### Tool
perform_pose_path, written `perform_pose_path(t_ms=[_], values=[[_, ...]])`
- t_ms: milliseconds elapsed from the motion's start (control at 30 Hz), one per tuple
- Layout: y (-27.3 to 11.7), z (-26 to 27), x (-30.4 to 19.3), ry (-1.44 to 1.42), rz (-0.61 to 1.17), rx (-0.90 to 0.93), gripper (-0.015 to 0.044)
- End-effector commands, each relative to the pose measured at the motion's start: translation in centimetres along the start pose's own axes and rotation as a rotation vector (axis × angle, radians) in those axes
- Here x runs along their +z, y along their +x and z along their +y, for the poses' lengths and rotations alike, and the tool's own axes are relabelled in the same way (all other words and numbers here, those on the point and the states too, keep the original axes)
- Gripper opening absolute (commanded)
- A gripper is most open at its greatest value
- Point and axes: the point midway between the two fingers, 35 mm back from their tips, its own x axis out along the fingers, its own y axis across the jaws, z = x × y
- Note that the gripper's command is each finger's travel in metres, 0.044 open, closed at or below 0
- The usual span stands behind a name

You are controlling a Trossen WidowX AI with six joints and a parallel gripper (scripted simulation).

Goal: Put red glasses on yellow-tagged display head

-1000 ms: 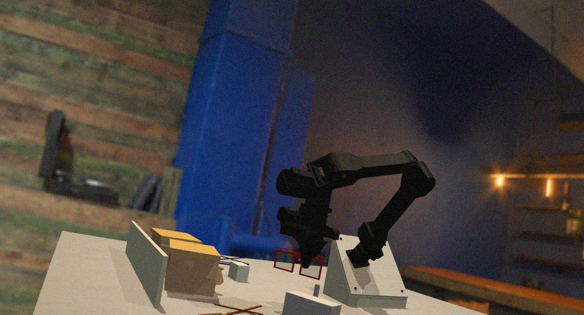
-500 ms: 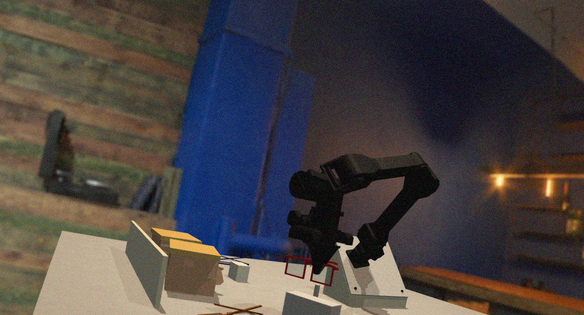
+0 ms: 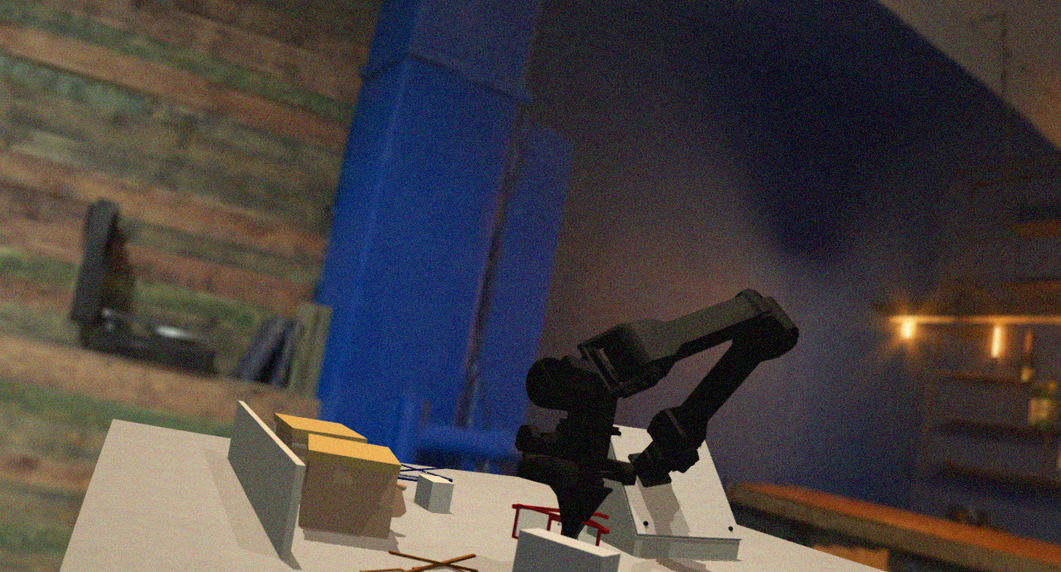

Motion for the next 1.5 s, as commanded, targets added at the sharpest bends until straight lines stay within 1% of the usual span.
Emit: perform_pose_path(t_ms=[0, 1467], values=[[0.2, 0.0, 0.2, 0.005, -0.002, -0.002, 0.0000], [0.2, 2.2, 2.1, 0.004, -0.003, -0.002, 0.0000]])
